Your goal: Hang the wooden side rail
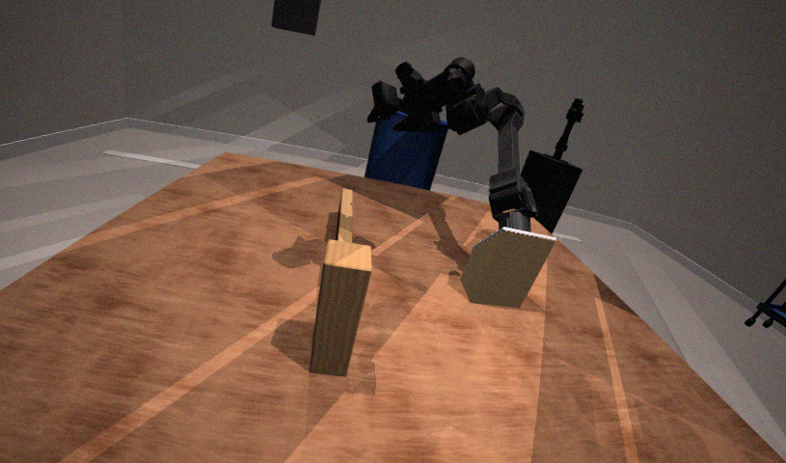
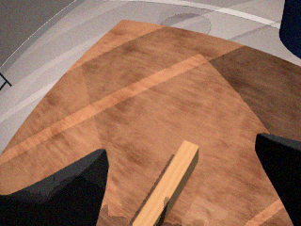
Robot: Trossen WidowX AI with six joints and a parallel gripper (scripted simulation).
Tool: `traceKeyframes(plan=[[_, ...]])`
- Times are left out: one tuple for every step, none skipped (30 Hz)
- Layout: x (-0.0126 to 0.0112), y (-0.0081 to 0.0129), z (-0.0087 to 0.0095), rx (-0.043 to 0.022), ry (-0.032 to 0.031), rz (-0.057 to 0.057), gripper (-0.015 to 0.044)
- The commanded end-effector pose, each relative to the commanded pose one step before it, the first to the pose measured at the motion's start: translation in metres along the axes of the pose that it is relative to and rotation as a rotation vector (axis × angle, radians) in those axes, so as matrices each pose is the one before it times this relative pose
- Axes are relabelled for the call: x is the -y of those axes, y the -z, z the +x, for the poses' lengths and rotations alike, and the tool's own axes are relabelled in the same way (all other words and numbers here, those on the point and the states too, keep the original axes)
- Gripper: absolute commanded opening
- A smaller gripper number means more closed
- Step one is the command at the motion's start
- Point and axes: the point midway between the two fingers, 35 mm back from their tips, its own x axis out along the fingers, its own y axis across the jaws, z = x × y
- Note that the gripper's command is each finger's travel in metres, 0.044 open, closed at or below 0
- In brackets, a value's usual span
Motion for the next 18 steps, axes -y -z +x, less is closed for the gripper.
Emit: traceKeyframes(plan=[[-0.00134, 0.00005, -0.00028, 0.00263, -0.00342, 0.0065, 0.0426], [-0.00402, 0.00023, -0.00087, 0.00757, -0.01056, 0.0195, 0.0440], [-0.00675, 0.00067, -0.00147, 0.01147, -0.01853, 0.0326, 0.0440], [-0.00828, 0.00137, -0.00180, 0.01194, -0.02402, 0.0399, 0.0440], [-0.00827, 0.00202, -0.00180, 0.00952, -0.02535, 0.0400, 0.0440], [-0.00797, 0.00271, -0.00172, 0.00665, -0.02553, 0.0413, 0.0440], [-0.00751, 0.00336, -0.00162, 0.00374, -0.02505, 0.0430, 0.0440], [-0.00731, 0.00398, -0.00160, 0.00120, -0.02550, 0.0431, 0.0440], [-0.00707, 0.00458, -0.00158, -0.00139, -0.02568, 0.0432, 0.0440], [-0.00677, 0.00517, -0.00155, -0.00399, -0.02560, 0.0433, 0.0440], [-0.00635, 0.00572, -0.00151, -0.00657, -0.02500, 0.0436, 0.0440], [-0.00594, 0.00627, -0.00148, -0.00911, -0.02440, 0.0438, 0.0440], [-0.00549, 0.00678, -0.00144, -0.01158, -0.02352, 0.0439, 0.0440], [-0.00498, 0.00725, -0.00140, -0.01397, -0.02239, 0.0440, 0.0440], [-0.00443, 0.00769, -0.00135, -0.01624, -0.02101, 0.0441, 0.0440], [-0.00384, 0.00808, -0.00131, -0.01837, -0.01940, 0.0442, 0.0440], [-0.00322, 0.00842, -0.00125, -0.02034, -0.01757, 0.0443, 0.0440], [-0.00255, 0.00871, -0.00120, -0.02212, -0.01554, 0.0445, 0.0440]])
